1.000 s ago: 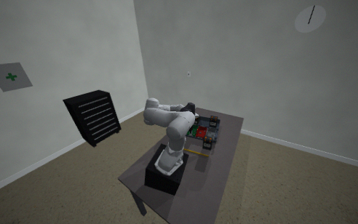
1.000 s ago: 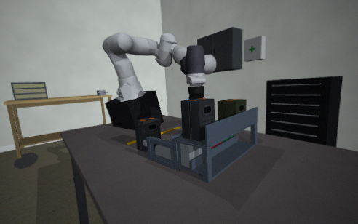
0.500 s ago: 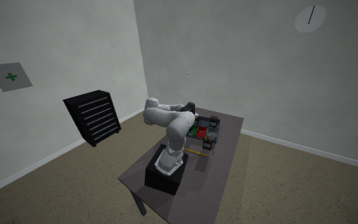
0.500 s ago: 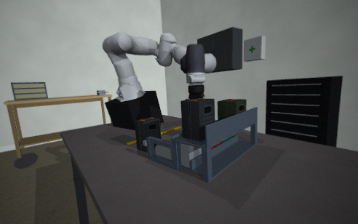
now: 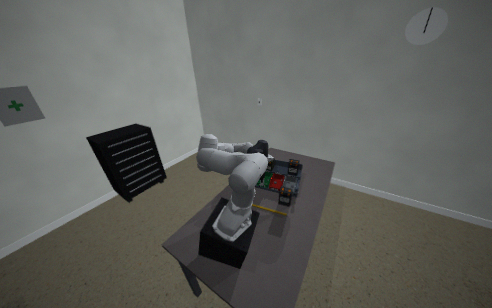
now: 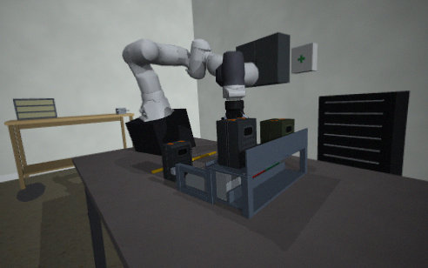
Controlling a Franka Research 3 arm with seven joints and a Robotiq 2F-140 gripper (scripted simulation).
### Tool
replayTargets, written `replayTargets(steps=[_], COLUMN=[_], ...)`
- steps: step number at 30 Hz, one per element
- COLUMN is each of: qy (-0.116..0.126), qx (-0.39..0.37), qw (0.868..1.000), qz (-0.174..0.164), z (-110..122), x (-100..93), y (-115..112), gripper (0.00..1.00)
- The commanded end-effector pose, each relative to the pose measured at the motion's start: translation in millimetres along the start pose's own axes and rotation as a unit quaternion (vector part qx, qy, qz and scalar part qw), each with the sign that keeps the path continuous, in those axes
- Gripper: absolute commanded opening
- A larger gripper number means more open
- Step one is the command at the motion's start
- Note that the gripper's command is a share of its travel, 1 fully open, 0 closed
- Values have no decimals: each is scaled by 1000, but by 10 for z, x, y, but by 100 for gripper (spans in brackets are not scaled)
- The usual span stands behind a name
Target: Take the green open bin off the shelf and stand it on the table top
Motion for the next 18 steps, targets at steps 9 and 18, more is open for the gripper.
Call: replayTargets(steps=[9, 18], qy=[1, 1], qx=[-3, -3], qw=[1000, 1000], qz=[0, 0], z=[-6, -6], x=[-81, -81], y=[-3, -3], gripper=[0, 0])
Point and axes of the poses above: the point where the finger pads meet when closed, its own x axis out along the fingers, its own z axis across the jaws, y = z × x, the point moved 2 cm from there along -x, back along the fingers, and after that the axes turned 11 degrees about x, right-handed, at the moved point
